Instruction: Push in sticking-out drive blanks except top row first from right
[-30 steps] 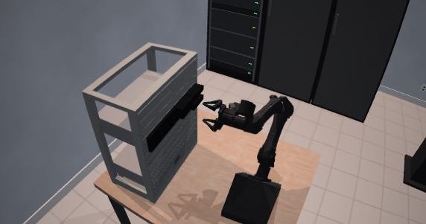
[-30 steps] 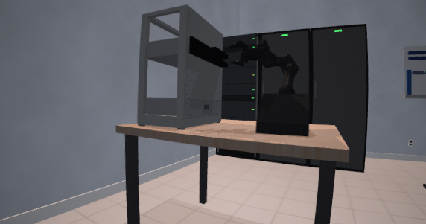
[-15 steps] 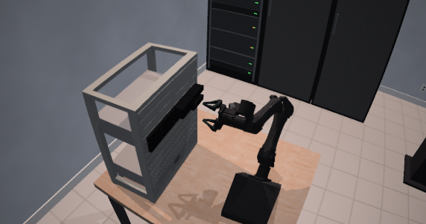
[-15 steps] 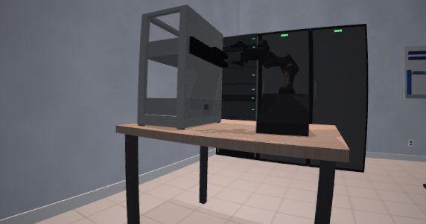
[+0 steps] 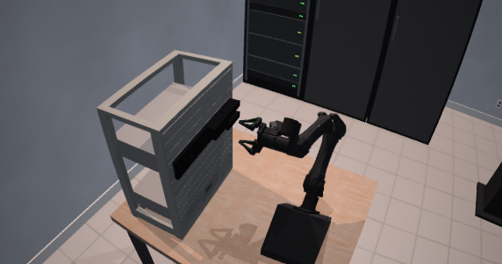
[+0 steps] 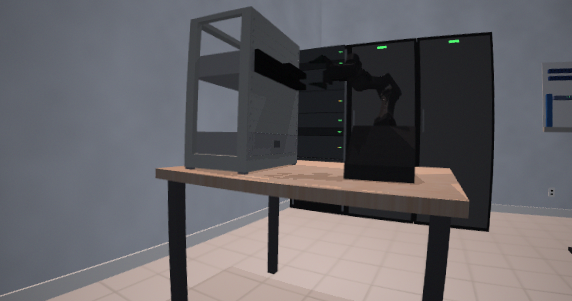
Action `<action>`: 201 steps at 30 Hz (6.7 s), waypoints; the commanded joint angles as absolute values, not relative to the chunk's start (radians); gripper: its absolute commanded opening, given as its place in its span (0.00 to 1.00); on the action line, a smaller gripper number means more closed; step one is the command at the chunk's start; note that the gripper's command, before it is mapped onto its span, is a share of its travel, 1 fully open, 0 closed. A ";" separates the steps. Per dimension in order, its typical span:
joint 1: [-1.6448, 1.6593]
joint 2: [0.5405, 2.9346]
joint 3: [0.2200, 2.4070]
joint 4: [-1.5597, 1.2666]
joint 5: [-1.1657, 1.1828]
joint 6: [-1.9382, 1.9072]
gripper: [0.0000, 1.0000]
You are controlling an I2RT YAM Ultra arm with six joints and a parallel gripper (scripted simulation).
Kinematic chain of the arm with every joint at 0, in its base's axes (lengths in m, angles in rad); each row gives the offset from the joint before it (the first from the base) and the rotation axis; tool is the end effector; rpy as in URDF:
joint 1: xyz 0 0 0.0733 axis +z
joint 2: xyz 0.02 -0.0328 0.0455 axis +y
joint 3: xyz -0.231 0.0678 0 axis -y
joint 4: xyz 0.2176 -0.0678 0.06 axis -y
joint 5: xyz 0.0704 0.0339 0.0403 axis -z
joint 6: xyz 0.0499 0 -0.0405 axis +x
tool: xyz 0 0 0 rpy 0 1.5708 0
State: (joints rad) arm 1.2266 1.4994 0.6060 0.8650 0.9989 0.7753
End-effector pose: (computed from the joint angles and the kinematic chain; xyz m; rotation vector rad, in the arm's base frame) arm 0.1343 0.2536 0.2143 0.4244 1.5829 0.7588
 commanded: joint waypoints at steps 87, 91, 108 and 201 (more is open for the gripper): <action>1.096 1.678 0.745 0.929 0.841 0.757 0.00; 1.100 1.678 0.753 0.926 0.845 0.757 0.00; 1.101 1.678 0.754 0.925 0.846 0.757 0.00; 0.978 1.804 0.848 0.929 0.743 0.756 0.00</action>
